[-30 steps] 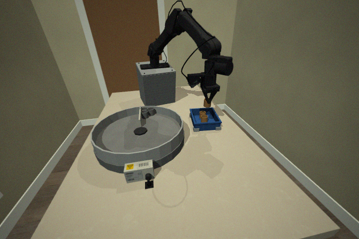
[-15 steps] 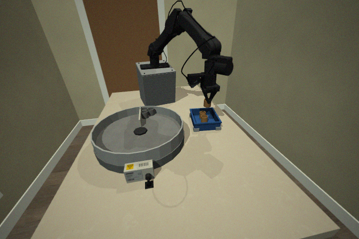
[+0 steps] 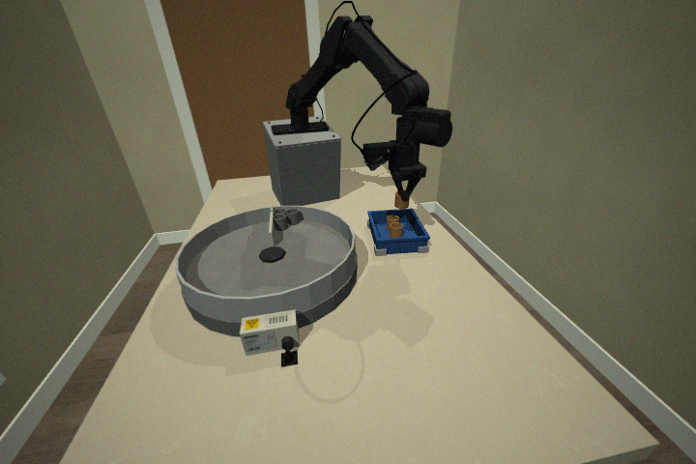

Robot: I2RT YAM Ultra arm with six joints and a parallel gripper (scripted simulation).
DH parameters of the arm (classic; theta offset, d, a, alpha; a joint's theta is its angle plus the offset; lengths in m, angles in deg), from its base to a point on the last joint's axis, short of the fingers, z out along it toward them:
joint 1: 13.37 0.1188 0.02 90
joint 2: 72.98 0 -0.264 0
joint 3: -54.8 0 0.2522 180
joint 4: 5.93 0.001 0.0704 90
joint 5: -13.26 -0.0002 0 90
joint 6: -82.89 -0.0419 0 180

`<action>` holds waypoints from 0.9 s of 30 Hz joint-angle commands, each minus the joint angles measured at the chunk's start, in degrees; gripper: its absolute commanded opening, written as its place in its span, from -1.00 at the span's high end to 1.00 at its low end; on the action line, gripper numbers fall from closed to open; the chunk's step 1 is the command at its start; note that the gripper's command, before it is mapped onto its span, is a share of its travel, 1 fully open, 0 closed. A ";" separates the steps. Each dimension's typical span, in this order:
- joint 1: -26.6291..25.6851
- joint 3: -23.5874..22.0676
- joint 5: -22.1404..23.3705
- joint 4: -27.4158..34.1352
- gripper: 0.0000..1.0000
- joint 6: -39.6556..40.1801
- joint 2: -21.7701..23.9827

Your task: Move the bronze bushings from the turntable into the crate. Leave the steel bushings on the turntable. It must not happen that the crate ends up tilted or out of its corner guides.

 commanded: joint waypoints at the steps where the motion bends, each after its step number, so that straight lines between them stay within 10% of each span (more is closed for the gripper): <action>1: -0.53 2.02 -0.69 1.33 1.00 0.32 1.05; 27: -1.06 2.15 -0.25 -7.27 1.00 0.99 -7.08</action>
